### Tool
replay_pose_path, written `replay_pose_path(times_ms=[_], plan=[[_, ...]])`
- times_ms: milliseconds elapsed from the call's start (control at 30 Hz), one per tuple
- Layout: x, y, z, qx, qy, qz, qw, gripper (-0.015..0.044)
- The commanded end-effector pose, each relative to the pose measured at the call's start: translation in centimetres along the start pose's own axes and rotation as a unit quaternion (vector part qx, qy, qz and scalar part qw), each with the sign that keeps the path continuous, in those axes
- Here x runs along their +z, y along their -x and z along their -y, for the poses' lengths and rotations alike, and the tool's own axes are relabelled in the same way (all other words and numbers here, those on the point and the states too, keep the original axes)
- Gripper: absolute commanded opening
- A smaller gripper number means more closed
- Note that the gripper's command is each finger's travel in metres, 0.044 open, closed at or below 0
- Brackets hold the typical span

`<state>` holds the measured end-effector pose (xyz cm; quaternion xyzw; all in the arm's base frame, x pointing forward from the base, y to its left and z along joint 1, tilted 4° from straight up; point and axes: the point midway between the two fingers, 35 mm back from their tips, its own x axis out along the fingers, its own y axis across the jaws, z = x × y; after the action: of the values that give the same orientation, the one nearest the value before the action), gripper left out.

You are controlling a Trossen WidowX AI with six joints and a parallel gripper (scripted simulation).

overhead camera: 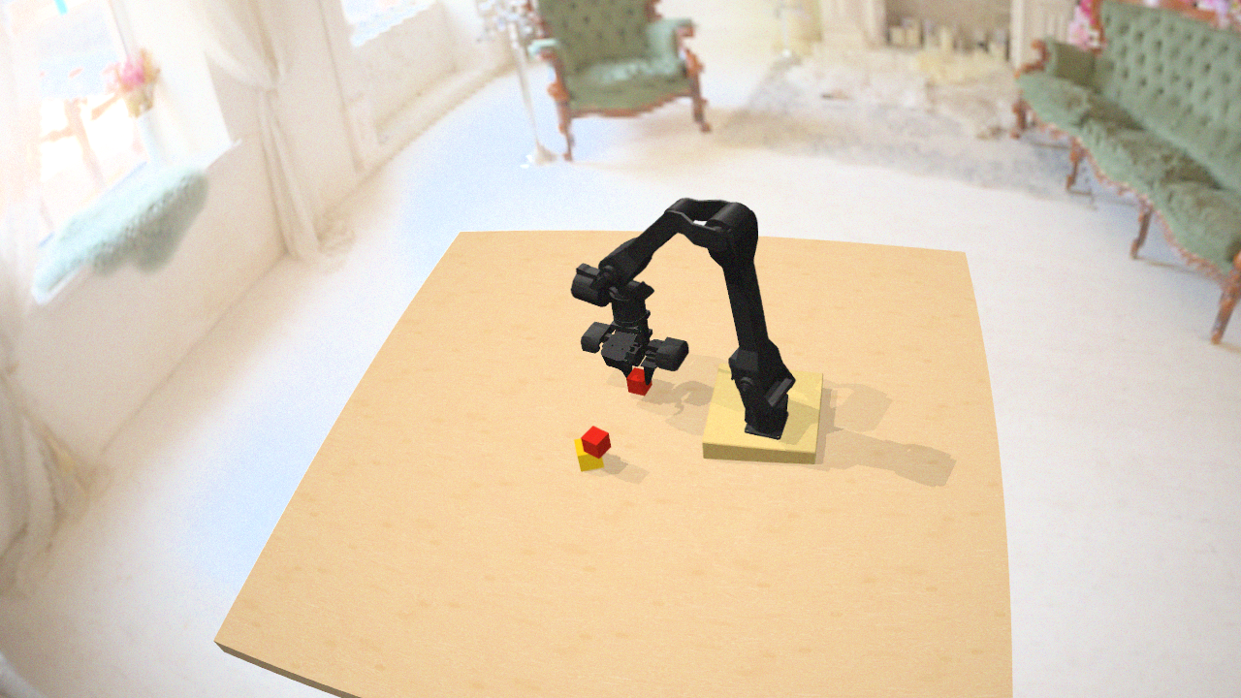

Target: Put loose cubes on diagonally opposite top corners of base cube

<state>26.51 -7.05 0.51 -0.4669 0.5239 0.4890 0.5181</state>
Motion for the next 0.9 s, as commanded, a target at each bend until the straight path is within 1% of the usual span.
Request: replay_pose_path(times_ms=[0, 233, 867], plan=[[-0.1, -0.1, -0.1, 0.002, 0.003, -0.002, 1.000, 0.0105], [0.0, 0.9, 0.2, 0.000, 0.001, -0.001, 1.000, 0.0105], [-0.1, 6.6, 0.6, 0.001, 0.002, -0.002, 1.000, 0.0105]])
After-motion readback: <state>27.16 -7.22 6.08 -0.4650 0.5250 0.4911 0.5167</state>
